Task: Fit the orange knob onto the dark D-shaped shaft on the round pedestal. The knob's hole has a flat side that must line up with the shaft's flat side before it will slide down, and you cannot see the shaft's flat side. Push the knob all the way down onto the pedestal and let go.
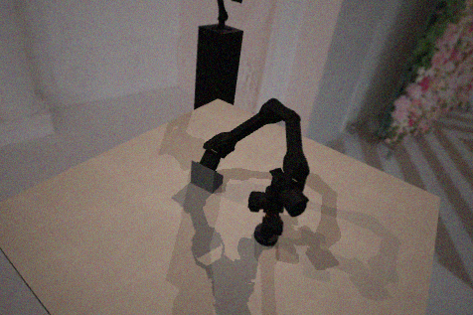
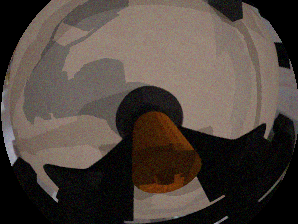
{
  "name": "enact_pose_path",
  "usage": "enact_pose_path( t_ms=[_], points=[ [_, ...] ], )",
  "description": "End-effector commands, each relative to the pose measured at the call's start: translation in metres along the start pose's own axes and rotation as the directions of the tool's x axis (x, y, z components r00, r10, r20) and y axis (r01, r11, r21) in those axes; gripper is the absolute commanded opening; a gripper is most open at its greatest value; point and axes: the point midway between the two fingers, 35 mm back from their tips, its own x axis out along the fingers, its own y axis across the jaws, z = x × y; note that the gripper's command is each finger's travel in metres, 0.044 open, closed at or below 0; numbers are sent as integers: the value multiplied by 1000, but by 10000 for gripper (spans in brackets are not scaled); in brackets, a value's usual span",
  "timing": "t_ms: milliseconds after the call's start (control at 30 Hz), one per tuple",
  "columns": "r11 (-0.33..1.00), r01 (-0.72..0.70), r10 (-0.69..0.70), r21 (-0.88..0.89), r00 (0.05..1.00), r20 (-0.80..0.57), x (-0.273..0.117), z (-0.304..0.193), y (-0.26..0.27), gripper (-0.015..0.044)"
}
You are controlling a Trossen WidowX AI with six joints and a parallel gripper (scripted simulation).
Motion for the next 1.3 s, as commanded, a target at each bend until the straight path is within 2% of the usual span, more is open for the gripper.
enact_pose_path(
  t_ms=[0, 467, 700, 933, 1267],
  points=[
    [1000, -1, 1, -1, 1000, -1, -1, 0, 0, 79],
    [1000, -1, 1, -1, 1000, -1, -1, 0, 0, 440],
    [1000, -1, 1, -1, 1000, 0, -3, -1, 1, 440],
    [1000, -3, 3, 1, 1000, 2, -94, 0, 1, 440],
    [1000, -3, 3, 1, 1000, 2, -96, -1, 2, 440]
  ],
)
